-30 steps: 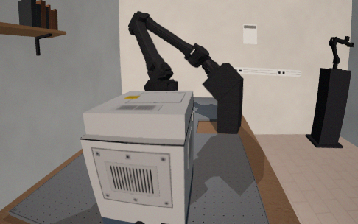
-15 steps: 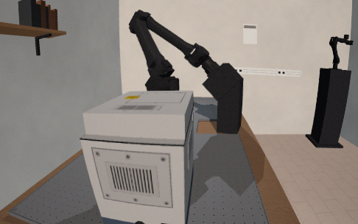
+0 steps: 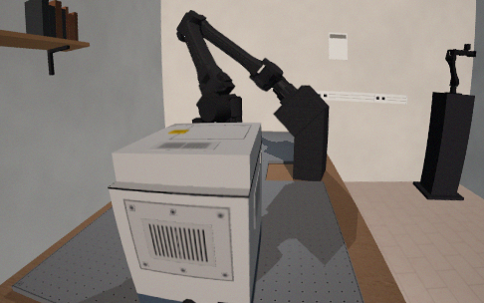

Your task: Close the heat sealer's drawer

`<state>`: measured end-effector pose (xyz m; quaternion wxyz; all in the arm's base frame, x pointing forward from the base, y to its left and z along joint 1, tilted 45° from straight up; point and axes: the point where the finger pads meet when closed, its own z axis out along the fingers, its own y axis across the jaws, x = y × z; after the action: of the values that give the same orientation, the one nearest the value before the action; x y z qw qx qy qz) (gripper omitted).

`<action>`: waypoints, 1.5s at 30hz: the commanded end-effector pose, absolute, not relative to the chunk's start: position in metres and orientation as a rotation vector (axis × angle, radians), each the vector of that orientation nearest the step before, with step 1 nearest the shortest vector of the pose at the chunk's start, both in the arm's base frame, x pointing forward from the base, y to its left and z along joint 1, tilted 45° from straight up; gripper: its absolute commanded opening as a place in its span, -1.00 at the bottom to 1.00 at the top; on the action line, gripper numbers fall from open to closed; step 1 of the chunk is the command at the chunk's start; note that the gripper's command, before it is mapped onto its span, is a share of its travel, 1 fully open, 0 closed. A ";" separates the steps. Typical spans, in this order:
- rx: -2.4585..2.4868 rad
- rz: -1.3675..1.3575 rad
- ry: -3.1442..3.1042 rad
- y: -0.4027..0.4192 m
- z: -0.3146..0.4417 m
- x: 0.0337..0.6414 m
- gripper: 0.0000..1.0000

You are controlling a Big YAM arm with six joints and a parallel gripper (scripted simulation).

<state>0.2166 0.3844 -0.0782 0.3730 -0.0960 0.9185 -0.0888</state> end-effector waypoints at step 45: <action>-0.625 0.811 2.305 0.320 -0.055 0.217 -0.40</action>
<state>0.2077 0.3195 -0.0514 0.2860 -0.2069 0.8869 0.2978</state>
